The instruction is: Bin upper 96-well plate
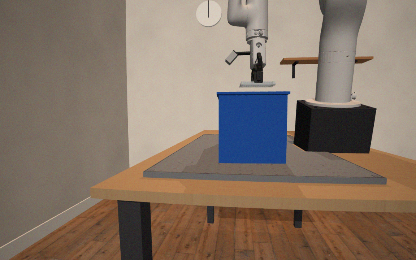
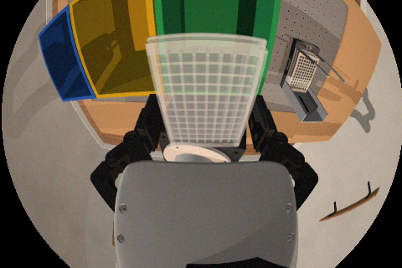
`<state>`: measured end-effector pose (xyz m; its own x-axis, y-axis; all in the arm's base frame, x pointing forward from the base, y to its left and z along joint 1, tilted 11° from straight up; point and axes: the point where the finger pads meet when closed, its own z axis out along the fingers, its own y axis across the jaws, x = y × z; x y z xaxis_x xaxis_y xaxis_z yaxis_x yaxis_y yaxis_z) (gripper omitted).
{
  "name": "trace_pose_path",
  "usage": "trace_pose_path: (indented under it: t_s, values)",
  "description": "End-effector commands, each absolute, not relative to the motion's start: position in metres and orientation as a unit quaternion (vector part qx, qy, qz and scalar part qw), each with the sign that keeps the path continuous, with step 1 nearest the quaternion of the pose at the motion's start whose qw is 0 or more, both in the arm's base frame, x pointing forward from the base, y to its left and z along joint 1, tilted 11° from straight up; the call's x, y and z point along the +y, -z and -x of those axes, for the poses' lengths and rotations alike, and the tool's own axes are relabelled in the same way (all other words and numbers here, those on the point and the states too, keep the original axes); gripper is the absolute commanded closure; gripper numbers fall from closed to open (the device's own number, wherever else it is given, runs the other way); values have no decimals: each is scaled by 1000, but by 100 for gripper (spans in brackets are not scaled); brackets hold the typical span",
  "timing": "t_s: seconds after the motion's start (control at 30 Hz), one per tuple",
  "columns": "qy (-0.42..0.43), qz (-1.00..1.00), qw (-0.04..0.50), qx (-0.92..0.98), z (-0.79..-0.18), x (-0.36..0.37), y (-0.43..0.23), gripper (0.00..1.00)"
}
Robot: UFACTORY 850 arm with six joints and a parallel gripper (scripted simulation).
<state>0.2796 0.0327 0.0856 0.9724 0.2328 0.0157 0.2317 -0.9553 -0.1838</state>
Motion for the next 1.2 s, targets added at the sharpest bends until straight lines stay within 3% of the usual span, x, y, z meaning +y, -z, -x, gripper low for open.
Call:
trace_pose_path:
  t_s: [0.0,1.17]
  values:
    - [-3,989,92,-117,-280,42,-87,100]
    - [-3,989,92,-117,-278,144,-103,100]
